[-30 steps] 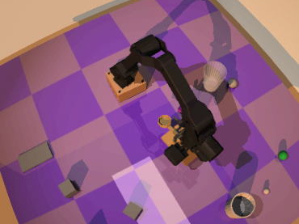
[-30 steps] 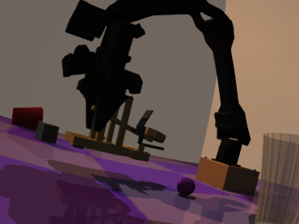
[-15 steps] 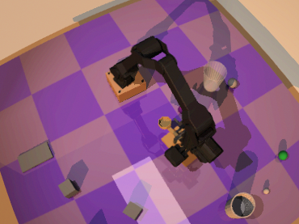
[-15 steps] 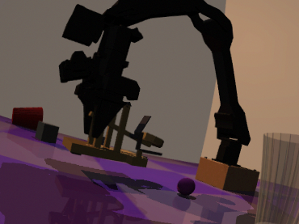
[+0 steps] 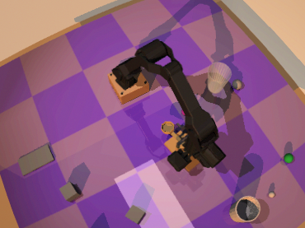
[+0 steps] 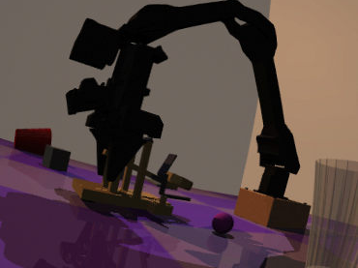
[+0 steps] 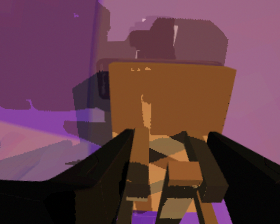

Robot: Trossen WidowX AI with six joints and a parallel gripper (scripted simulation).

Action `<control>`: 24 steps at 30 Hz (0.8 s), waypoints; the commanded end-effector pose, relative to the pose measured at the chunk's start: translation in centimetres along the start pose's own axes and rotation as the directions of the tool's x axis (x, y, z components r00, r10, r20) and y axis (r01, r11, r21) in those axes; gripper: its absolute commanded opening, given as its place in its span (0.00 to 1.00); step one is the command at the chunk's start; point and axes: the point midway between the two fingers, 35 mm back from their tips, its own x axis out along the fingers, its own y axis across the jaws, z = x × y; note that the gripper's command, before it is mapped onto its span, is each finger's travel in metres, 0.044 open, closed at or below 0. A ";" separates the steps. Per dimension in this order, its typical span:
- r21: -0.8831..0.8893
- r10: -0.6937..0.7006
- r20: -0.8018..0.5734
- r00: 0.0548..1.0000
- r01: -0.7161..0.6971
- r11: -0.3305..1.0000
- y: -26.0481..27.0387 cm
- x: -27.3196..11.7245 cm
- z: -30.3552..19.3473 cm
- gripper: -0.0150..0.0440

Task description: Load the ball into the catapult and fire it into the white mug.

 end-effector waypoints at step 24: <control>-0.001 0.000 0.000 1.000 0.000 1.000 0.0 0.2 0.0 0.92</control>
